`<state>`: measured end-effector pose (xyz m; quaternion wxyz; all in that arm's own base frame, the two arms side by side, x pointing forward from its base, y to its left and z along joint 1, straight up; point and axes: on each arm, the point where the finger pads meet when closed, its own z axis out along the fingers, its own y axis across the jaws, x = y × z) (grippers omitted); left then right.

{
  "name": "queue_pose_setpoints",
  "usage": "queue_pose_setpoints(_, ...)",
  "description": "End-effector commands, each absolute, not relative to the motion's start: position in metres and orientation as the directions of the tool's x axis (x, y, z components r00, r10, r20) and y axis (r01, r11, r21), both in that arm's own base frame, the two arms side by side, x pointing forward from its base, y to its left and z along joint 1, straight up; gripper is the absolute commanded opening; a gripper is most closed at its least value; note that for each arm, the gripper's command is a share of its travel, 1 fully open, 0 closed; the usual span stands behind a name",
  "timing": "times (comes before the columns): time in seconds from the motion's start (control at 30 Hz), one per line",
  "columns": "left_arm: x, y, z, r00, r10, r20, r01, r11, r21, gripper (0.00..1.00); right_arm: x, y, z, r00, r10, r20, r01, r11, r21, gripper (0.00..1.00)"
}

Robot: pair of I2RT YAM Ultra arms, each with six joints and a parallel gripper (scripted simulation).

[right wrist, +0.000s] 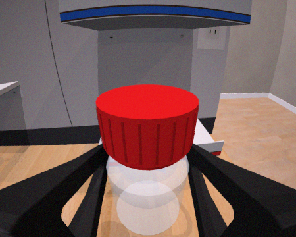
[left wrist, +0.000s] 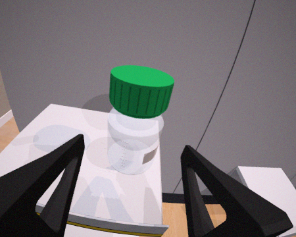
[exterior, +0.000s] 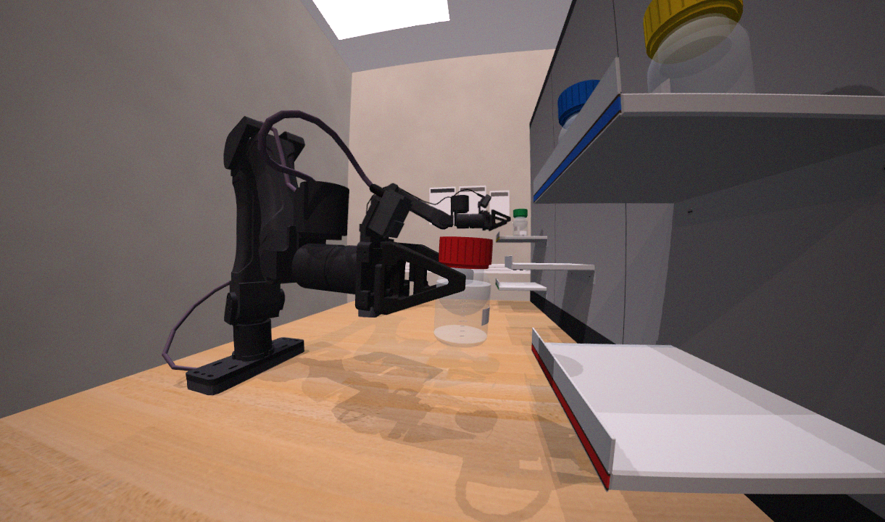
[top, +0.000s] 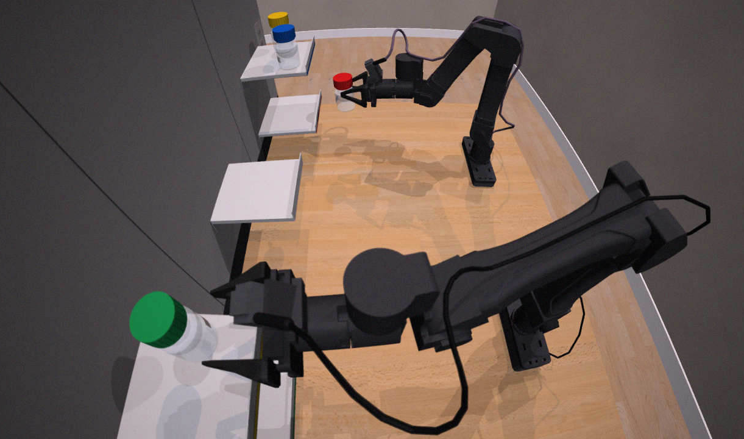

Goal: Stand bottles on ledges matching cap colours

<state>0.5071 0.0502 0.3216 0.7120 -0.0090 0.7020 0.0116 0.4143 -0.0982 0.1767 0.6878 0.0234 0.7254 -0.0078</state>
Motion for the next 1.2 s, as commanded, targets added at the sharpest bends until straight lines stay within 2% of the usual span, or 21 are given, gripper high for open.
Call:
queue_pose_setpoints(0.0, 0.508, 0.050, 0.319, 0.010, 0.001, -1.000, -0.029, 1.000, 0.001, 0.81, 0.412, -0.101, 0.203, 0.035, -0.005, -0.999, 0.122, 0.992, -0.001, 0.52)
queue_pose_setpoints(1.17, 0.508, 0.050, 0.319, 0.010, 0.001, -1.000, -0.029, 1.000, 0.001, 0.81, 0.456, -0.136, 0.200, 0.021, -0.002, -1.000, 0.098, 0.995, 0.000, 0.52)
